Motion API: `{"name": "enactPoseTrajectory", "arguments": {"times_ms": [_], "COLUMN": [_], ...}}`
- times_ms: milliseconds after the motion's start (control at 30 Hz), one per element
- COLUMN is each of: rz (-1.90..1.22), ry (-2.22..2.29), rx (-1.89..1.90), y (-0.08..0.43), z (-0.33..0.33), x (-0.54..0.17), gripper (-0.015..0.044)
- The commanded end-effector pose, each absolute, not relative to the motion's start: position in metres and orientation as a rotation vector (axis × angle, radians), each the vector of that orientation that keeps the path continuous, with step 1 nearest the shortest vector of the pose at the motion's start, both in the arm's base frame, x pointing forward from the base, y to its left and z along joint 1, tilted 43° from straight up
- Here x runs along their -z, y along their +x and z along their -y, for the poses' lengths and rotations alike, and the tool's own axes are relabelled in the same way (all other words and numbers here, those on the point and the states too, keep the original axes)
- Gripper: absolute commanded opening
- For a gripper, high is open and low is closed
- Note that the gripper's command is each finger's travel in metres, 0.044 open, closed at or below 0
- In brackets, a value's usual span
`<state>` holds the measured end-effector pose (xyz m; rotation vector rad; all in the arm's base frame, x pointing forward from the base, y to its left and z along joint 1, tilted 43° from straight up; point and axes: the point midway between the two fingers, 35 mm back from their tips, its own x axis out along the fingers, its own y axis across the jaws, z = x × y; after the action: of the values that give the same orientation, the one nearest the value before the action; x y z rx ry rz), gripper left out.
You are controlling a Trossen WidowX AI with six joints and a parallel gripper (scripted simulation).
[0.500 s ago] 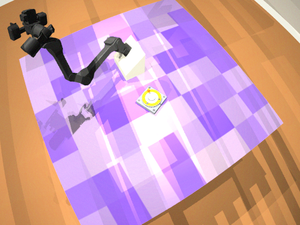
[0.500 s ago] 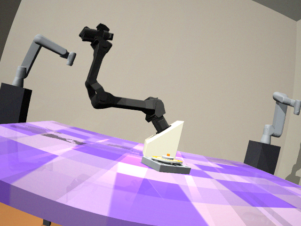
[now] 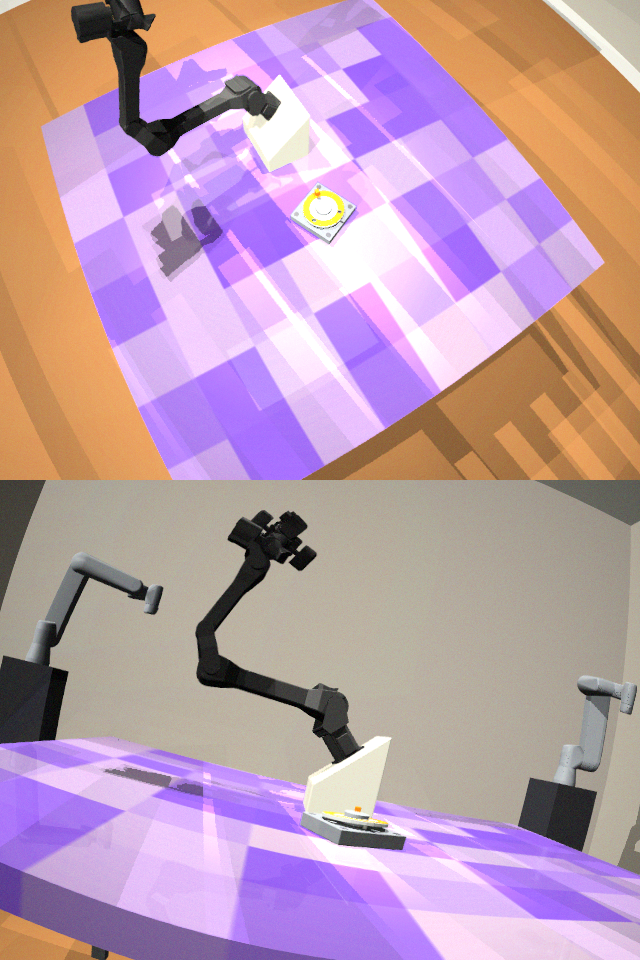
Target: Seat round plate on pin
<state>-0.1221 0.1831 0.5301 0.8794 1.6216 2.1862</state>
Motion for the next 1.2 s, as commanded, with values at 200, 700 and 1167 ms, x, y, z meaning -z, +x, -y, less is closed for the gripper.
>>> {"name": "enactPoseTrajectory", "arguments": {"times_ms": [200,700,1167], "rz": [-1.394,-1.082,-1.13], "ry": [1.037,0.775,0.181], "rx": [-1.511,-0.541,0.26], "y": [-0.01,0.213,0.308], "z": [-0.314,-0.317,-0.13], "x": [-0.438,-0.241,-0.078], "gripper": [0.0,0.0,0.0]}}
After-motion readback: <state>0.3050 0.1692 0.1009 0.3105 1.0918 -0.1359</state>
